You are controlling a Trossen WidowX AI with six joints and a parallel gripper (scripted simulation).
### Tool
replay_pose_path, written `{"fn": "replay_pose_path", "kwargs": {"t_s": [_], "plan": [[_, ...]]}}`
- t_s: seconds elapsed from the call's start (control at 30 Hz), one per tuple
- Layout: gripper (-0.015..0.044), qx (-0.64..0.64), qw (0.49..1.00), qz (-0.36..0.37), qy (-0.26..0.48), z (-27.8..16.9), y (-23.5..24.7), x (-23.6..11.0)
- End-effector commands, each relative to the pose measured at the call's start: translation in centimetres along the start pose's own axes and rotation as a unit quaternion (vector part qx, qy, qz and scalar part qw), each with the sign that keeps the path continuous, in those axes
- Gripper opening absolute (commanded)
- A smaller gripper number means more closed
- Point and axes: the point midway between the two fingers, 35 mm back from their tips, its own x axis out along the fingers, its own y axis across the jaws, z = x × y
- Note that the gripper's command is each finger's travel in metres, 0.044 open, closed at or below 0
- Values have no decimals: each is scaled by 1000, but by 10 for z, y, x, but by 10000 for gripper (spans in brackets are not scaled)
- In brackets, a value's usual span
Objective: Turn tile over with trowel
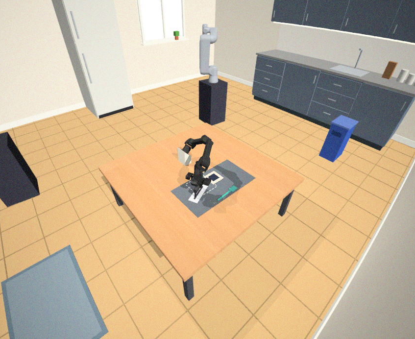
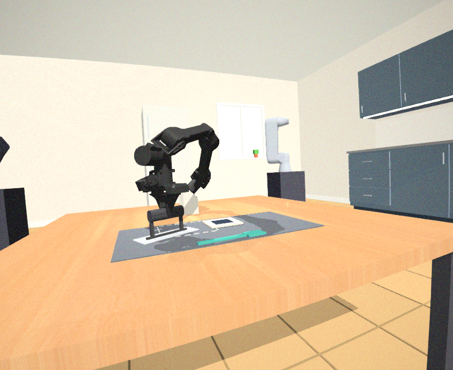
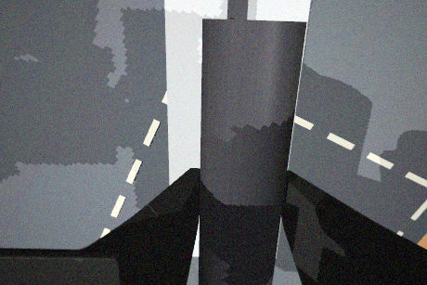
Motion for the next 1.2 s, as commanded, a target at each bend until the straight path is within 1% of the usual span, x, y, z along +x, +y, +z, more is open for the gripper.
{"fn": "replay_pose_path", "kwargs": {"t_s": [0.0,0.47,0.8,1.17], "plan": [[130,2,1000,0,3,-1,0,3],[130,12,1000,0,3,-1,0,3],[130,157,988,0,3,-1,0,3],[130,316,949,-1,3,-1,0,3]]}}
